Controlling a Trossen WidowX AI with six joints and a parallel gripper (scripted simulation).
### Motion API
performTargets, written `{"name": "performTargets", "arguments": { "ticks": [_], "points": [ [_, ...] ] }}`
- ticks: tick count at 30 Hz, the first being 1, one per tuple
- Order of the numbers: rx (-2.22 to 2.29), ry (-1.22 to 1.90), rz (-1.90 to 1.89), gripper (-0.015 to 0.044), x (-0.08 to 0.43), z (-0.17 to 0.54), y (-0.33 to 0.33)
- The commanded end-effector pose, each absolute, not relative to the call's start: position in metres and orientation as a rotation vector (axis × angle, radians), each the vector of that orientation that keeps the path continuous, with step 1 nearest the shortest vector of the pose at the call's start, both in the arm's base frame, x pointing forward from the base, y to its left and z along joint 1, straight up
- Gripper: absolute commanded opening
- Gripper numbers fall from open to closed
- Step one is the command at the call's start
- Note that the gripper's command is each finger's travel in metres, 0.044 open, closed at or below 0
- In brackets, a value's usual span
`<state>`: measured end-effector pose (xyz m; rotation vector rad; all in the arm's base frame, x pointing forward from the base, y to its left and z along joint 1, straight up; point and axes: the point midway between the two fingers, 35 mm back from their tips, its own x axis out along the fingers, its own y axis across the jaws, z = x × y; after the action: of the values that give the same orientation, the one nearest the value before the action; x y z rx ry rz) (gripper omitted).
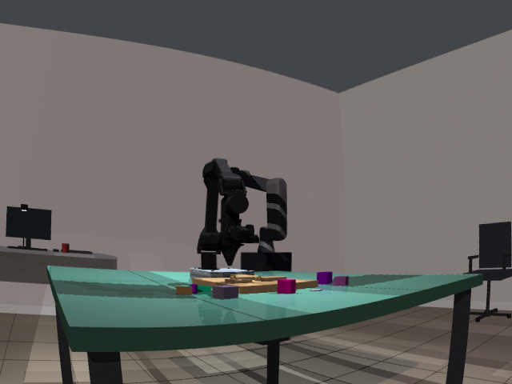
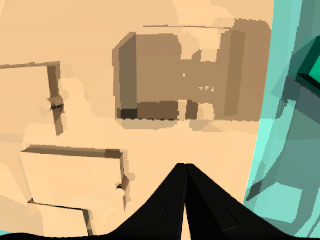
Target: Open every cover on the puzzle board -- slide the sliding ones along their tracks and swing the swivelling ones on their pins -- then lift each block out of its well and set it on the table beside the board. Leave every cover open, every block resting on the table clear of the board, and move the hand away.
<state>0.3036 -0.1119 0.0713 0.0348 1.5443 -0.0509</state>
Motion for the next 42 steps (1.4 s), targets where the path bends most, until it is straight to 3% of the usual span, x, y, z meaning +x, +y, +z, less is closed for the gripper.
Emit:
{"name": "performTargets", "arguments": {
  "ticks": [1,42],
  "points": [
    [0.033,1.544,-0.042,0.0,0.304,0.067,-0.111],
    [0.033,1.544,-0.042,0.0,0.304,0.026,-0.111]
  ]
}}
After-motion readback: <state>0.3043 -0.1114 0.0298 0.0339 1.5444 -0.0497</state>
